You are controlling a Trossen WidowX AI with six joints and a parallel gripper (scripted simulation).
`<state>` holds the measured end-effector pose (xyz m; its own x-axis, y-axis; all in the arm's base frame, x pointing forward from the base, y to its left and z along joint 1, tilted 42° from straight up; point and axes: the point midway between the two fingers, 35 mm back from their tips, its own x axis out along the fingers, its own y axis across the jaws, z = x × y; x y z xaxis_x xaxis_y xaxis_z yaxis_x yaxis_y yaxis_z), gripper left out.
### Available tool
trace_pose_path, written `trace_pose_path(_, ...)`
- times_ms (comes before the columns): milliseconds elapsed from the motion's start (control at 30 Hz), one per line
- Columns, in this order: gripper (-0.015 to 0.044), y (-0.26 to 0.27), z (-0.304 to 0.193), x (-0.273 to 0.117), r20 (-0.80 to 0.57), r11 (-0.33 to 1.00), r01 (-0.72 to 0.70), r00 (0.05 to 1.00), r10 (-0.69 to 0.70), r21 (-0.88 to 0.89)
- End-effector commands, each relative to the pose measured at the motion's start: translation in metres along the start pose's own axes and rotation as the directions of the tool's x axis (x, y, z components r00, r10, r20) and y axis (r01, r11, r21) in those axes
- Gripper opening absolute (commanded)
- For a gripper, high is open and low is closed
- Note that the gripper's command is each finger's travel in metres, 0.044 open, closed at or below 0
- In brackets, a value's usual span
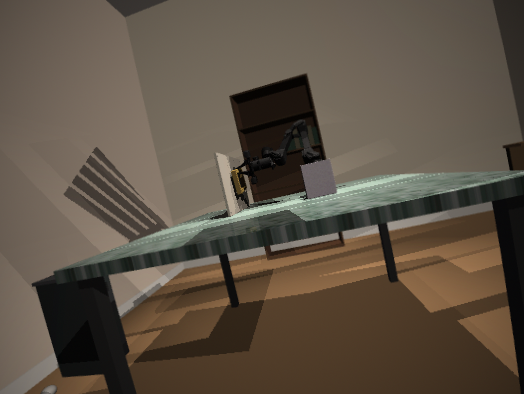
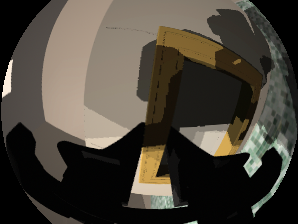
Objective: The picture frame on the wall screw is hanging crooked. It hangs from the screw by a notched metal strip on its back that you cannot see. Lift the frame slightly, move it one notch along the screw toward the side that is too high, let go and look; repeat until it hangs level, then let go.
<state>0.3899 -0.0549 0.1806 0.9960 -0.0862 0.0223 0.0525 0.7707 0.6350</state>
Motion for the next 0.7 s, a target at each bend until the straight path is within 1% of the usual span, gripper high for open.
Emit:
trace_pose_path(0, 0.0000, 0.0017, 0.0000, 0.0011, -0.001, 1.000, -0.014, 1.000, 0.014, 0.003)
trace_pose_path(667, 0.0000, -0.0028, 0.0000, 0.0010, 0.000, 1.000, -0.010, 1.000, 0.010, -0.001)
